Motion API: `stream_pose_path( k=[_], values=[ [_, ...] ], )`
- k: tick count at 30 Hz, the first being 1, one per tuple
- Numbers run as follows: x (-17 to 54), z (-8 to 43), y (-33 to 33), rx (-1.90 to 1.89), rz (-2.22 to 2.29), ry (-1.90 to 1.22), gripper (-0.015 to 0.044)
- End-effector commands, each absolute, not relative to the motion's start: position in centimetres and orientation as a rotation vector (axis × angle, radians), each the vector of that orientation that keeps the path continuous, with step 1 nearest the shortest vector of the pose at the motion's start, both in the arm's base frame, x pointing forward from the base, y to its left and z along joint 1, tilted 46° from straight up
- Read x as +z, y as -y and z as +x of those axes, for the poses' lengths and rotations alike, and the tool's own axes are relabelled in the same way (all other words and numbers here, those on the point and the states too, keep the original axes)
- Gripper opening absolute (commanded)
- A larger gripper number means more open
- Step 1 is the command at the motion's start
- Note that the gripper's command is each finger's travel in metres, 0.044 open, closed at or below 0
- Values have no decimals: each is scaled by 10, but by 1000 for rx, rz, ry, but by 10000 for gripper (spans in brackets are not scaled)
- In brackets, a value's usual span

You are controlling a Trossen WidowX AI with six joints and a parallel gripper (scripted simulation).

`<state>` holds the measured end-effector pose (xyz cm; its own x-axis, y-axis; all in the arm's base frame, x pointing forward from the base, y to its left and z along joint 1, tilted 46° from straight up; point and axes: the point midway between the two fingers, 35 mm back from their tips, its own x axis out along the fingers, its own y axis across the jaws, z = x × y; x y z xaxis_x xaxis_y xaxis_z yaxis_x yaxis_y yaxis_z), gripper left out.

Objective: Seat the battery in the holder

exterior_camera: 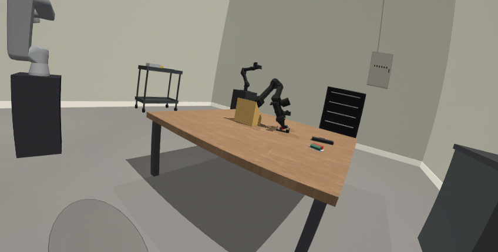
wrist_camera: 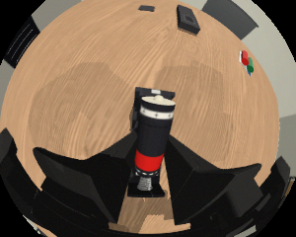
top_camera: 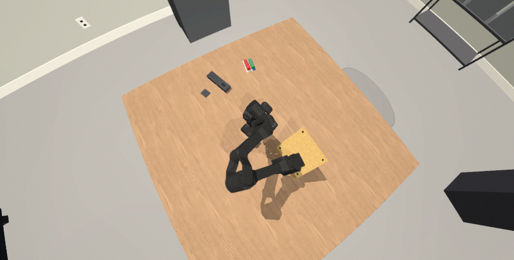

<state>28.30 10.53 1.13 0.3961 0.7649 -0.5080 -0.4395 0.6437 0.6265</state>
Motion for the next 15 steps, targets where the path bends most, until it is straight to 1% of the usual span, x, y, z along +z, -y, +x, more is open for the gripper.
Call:
stream_pose_path(
  k=[1, 15],
  values=[
    [8, 277, -104, 790, 431, -870, 81],
    [5, 272, -102, 787, 424, -882, 81]
  ],
)
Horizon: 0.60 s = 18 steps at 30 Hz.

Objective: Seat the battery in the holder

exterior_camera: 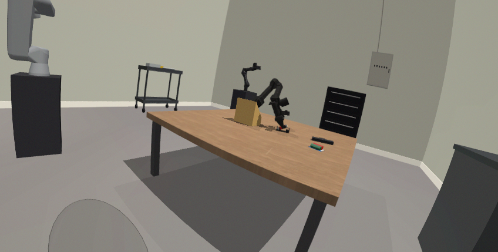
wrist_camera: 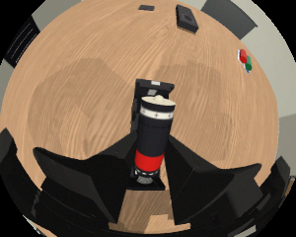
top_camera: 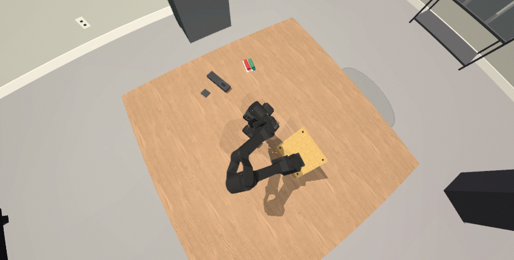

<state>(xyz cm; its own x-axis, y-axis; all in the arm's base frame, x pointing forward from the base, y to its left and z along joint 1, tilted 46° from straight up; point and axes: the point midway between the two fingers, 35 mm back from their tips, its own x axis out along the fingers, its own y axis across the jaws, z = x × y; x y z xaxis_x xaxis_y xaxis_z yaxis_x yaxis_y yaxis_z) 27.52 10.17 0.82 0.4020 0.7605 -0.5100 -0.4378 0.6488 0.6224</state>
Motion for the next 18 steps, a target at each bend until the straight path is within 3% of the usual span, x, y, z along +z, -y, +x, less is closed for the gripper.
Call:
stream_pose_path(
  k=[1, 18],
  values=[
    [5, 273, -102, 787, 422, -886, 81],
    [0, 282, -103, 797, 377, -959, 81]
  ],
)
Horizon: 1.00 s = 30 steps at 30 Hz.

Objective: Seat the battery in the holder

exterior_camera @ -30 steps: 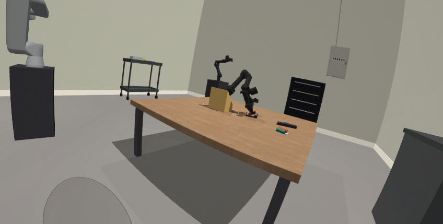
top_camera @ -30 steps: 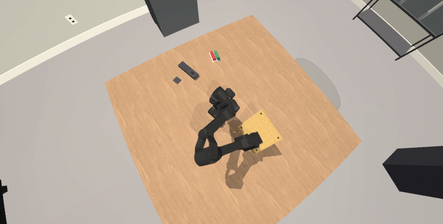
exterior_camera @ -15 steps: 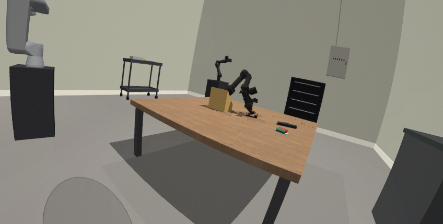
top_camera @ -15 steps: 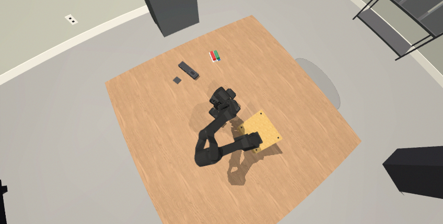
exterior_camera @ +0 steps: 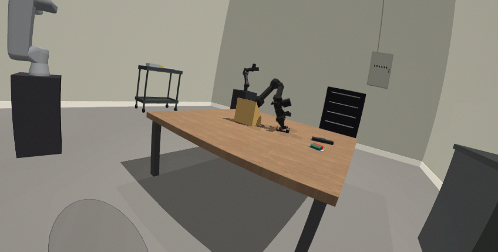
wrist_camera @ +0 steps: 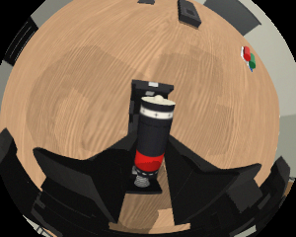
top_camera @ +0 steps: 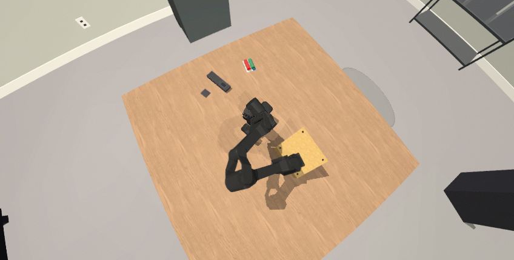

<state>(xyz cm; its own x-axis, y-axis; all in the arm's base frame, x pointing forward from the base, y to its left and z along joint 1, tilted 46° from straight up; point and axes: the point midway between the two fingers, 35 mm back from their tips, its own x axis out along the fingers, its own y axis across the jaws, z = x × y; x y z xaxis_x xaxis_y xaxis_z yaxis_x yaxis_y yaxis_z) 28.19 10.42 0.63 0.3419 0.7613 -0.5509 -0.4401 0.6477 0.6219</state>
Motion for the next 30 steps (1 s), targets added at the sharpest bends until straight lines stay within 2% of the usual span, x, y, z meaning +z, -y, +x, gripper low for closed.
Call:
stream_pose_path(
  k=[1, 30],
  values=[
    [0, 282, -103, 798, 374, -963, 81],
    [-3, 287, -109, 841, 292, -1108, 81]
  ],
)
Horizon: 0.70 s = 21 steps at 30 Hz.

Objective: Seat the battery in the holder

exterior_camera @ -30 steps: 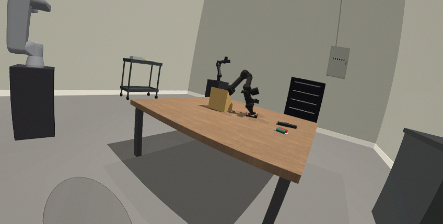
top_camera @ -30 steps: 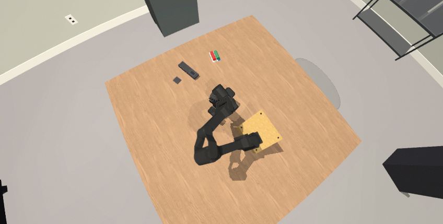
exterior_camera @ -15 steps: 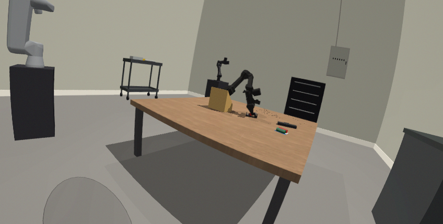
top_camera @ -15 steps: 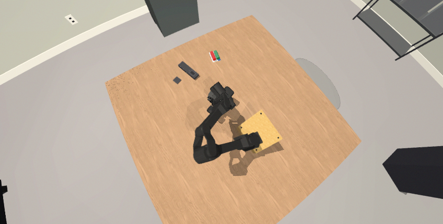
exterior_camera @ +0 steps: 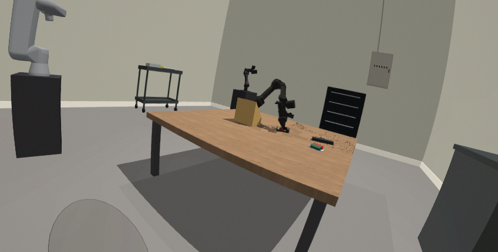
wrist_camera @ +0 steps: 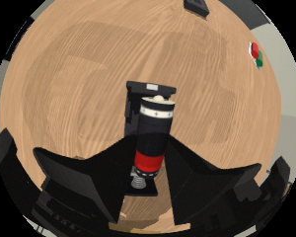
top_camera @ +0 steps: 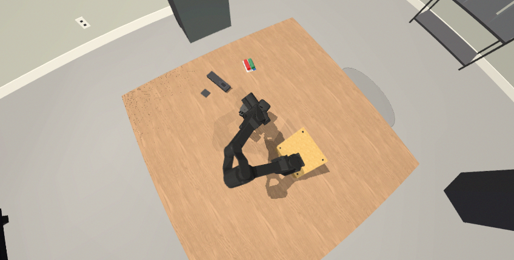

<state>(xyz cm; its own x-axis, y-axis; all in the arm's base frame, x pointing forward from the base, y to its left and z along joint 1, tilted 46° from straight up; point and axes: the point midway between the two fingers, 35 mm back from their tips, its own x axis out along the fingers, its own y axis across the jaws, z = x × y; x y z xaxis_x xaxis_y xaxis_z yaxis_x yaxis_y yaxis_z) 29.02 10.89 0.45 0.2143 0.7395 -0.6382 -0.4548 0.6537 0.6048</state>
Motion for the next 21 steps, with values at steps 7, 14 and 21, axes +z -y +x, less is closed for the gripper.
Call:
stream_pose_path(
  k=[7, 14, 21],
  values=[
    [-2, 287, -110, 853, 272, -1147, 81],
    [-2, 286, -111, 864, 252, -1185, 81],
    [-1, 286, -112, 874, 230, -1224, 81]
  ],
)
